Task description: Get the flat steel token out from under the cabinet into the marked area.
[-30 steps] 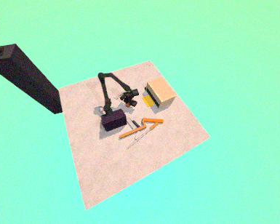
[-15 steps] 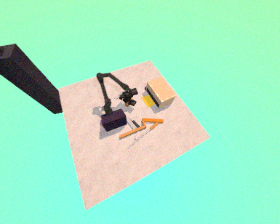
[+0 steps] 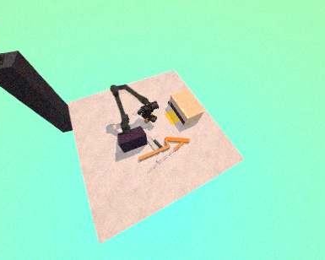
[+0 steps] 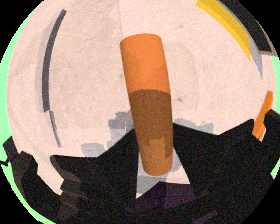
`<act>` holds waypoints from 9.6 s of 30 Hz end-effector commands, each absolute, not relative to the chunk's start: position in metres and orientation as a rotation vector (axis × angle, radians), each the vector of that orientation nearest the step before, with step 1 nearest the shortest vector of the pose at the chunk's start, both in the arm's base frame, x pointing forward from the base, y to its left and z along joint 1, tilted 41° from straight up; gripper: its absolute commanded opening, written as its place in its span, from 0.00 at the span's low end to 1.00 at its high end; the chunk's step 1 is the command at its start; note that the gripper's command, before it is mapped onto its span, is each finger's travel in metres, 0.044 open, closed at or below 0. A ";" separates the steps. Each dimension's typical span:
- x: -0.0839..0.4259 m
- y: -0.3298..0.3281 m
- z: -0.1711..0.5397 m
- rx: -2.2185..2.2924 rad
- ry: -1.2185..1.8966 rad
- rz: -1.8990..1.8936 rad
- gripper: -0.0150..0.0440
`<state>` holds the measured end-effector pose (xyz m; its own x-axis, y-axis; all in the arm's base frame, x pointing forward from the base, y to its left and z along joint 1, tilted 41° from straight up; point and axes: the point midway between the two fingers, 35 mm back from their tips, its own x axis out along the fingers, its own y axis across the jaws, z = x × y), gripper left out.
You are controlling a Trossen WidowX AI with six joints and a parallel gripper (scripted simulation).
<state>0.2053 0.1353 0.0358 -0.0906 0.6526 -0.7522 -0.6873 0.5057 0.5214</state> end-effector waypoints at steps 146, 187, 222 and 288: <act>0.196 0.147 0.045 0.397 1.500 0.740 0.25; 0.244 0.156 0.047 0.427 1.516 0.709 0.25; 0.284 0.163 0.049 0.429 1.514 0.707 0.25; 0.350 0.174 0.053 0.428 1.510 0.708 0.25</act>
